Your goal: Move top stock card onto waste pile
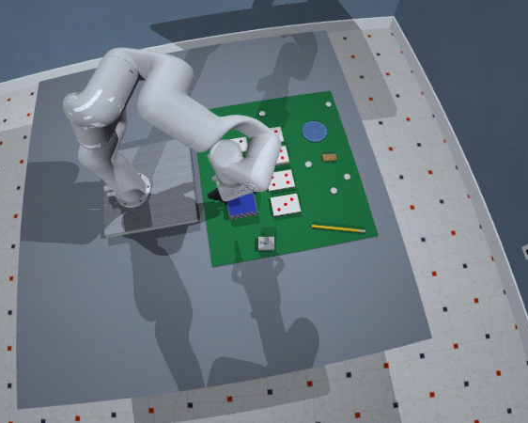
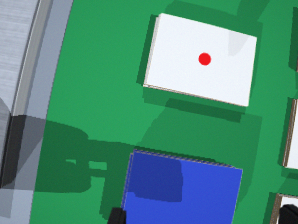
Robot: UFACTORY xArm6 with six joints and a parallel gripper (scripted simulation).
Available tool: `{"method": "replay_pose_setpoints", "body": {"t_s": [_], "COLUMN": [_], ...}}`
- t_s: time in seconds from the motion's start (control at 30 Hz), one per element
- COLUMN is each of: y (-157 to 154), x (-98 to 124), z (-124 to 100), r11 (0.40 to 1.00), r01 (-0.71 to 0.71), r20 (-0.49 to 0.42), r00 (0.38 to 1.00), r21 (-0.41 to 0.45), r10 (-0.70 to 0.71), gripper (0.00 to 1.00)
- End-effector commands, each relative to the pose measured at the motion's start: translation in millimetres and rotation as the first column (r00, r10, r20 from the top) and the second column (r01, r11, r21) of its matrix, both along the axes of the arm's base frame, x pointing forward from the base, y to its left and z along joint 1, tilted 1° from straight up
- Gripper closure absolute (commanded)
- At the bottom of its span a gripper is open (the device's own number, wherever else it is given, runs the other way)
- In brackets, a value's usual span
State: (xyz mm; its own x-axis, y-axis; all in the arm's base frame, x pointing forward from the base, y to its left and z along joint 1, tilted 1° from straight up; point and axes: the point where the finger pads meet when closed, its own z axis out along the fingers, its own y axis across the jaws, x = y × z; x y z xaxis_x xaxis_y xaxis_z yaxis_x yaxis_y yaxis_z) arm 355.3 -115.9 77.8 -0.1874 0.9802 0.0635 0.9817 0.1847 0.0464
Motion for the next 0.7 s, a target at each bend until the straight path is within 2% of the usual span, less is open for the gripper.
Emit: {"method": "replay_pose_setpoints", "body": {"t_s": [0.0,0.2,0.4,0.47,0.5,0.67], "y": [-0.4,-0.6,-0.7,-0.7,-0.7,-0.7], "x": [1.1,1.2,1.3,1.3,1.4,1.4], "z": [1.1,1.2,1.2,1.2,1.2,1.2], "r11": [0.961,0.862,0.704,0.704,0.61,0.446], "r01": [0.274,0.507,0.71,0.71,0.792,0.895], "r20": [-0.017,-0.024,-0.037,-0.037,-0.045,-0.057], "r00": [0.961,0.862,0.704,0.704,0.61,0.446], "r21": [-0.019,-0.003,0.008,0.008,0.009,0.008], "r10": [-0.274,-0.507,-0.709,-0.709,-0.791,-0.893], "gripper": [0.0,0.0,0.0,0.0,0.0,0.0]}}
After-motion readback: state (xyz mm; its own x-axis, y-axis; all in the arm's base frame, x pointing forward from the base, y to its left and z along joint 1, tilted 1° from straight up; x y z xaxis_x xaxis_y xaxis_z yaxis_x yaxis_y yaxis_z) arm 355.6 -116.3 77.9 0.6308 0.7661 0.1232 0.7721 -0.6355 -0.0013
